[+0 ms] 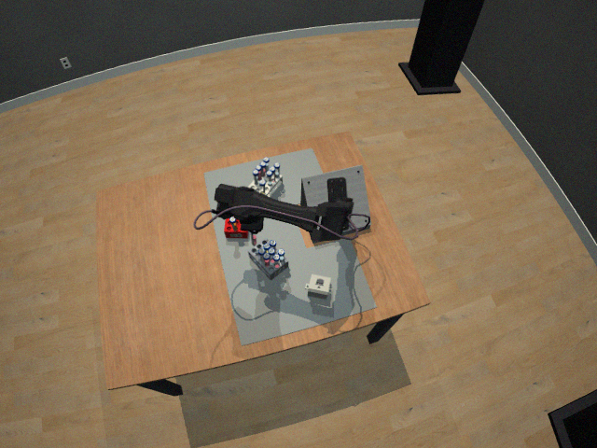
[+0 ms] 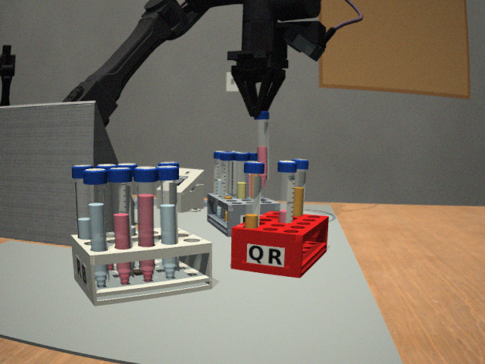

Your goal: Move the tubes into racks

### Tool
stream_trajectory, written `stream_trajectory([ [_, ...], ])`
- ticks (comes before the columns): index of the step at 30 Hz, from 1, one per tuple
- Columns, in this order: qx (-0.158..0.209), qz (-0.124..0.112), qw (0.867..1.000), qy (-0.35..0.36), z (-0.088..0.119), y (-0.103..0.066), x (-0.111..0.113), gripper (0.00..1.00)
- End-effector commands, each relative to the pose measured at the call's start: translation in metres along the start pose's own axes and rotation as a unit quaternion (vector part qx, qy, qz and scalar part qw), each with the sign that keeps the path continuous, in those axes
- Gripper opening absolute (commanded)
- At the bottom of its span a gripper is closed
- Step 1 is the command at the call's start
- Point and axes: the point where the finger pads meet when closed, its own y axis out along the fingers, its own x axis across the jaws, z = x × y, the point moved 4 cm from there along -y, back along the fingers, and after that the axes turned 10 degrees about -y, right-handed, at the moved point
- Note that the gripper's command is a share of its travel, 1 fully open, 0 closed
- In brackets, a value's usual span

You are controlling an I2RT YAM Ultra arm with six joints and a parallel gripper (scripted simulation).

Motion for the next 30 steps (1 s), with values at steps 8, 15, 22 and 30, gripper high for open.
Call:
stream_trajectory([
  [8, -0.008, -0.003, 1.0, 0.004, -0.0095, -0.0052, 0.0077, 0.0],
  [15, -0.008, -0.003, 1.0, 0.004, -0.0095, -0.0052, 0.0077, 0.0],
  [22, -0.008, -0.003, 1.0, 0.004, -0.0095, -0.0052, 0.0077, 0.0],
  [30, -0.008, -0.003, 1.0, 0.004, -0.0095, -0.0052, 0.0077, 0.0],
])
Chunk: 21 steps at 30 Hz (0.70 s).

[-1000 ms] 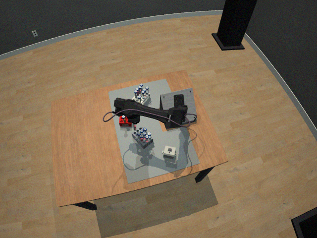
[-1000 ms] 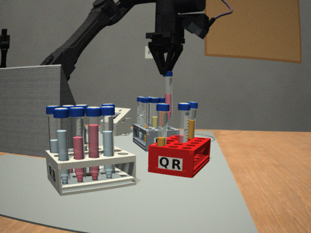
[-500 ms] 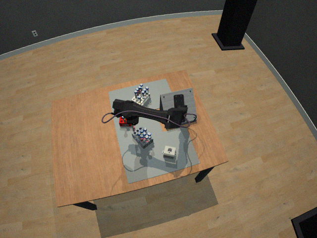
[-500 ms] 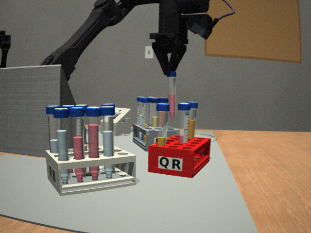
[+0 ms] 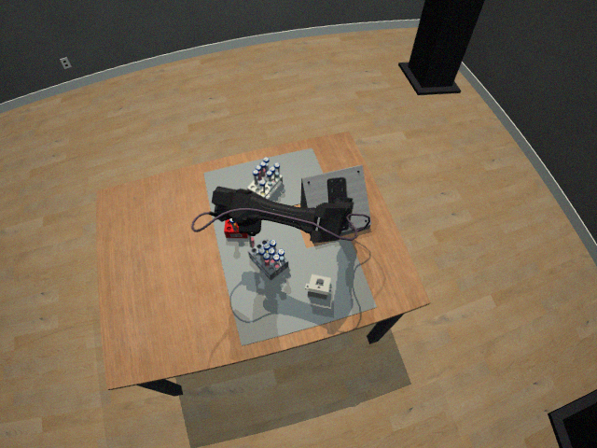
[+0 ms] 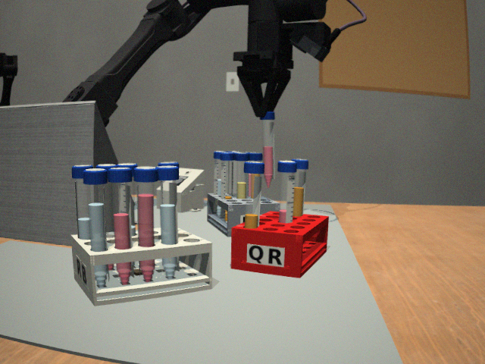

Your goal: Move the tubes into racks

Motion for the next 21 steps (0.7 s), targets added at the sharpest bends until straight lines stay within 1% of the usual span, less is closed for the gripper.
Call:
stream_trajectory([
  [1, -0.008, -0.003, 1.0, 0.003, -0.002, -0.005, 0.001, 0.0],
  [2, -0.008, -0.003, 1.0, 0.003, -0.002, -0.005, 0.001, 0.0],
  [3, -0.014, -0.007, 1.0, 0.009, -0.004, -0.011, 0.002, 0.0],
  [4, -0.02, -0.005, 1.0, 0.004, -0.002, -0.014, 0.005, 0.0],
  [6, -0.014, -0.007, 1.0, 0.007, 0.003, -0.011, 0.005, 0.0],
  [7, -0.008, -0.003, 1.0, 0.003, 0.0, -0.005, 0.001, 0.0],
  [13, -0.008, -0.003, 1.0, 0.003, 0.0, -0.005, 0.001, 0.0],
  [14, -0.013, -0.007, 1.0, 0.008, 0.004, -0.009, 0.003, 0.0],
  [15, -0.013, -0.007, 1.0, 0.01, 0.005, -0.006, 0.001, 0.0],
  [18, -0.023, -0.003, 1.0, -0.002, -0.001, -0.009, 0.004, 0.0],
  [21, -0.013, -0.005, 1.0, 0.003, 0.003, -0.002, 0.003, 0.0],
])
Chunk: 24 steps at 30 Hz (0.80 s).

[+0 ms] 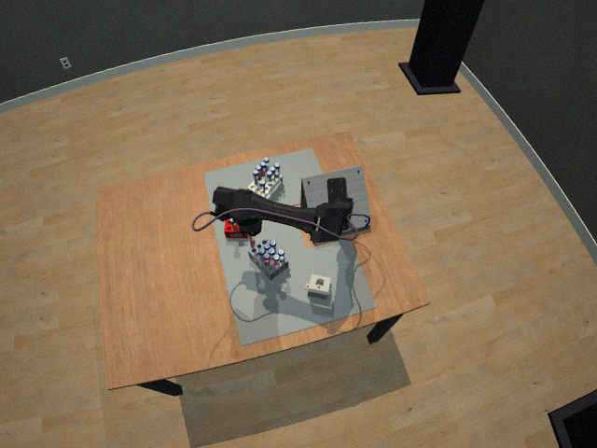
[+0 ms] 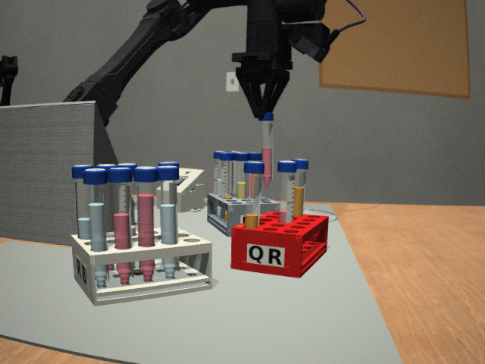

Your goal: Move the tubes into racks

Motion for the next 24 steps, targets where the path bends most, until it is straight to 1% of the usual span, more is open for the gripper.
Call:
stream_trajectory([
  [1, -0.018, -0.001, 1.0, -0.008, -0.0013, -0.0058, 0.0055, 0.0],
  [5, -0.017, -0.002, 1.0, -0.007, -0.0007, -0.0044, 0.0053, 0.0],
  [6, -0.018, -0.003, 1.0, 0.0, 0.001, -0.0049, 0.0014, 0.0],
  [8, -0.021, -0.002, 1.0, -0.004, -0.0011, -0.0059, 0.0031, 0.0],
  [12, -0.014, -0.003, 1.0, -0.002, 0.0014, -0.0004, 0.0032, 0.0],
  [14, -0.02, -0.001, 1.0, -0.01, -0.0026, -0.0034, 0.0058, 0.0],
  [18, -0.014, -0.003, 1.0, -0.002, 0.0012, 0.0011, 0.0027, 0.0],
  [22, -0.02, 0.0, 1.0, -0.01, -0.0028, -0.0013, 0.006, 0.0],
  [24, -0.016, -0.003, 1.0, -0.002, 0.0006, 0.0014, 0.0023, 0.0],
])
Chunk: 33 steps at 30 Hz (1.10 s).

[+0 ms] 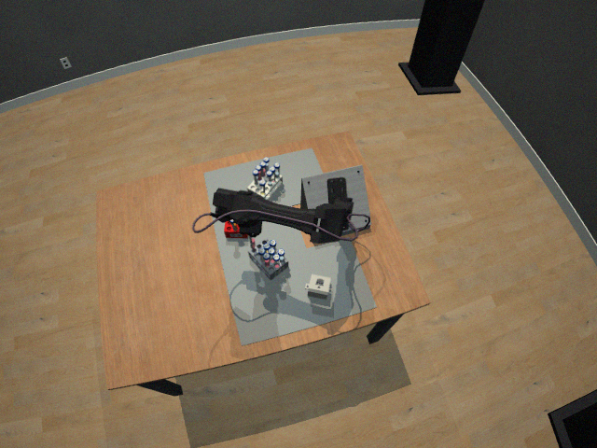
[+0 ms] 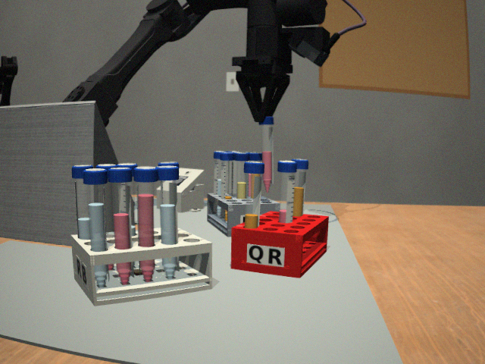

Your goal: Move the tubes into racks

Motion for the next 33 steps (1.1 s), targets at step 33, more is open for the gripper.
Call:
stream_trajectory([
  [33, -0.031, 0.001, 0.999, -0.013, -0.007, -0.004, 0.005, 0.0],
])
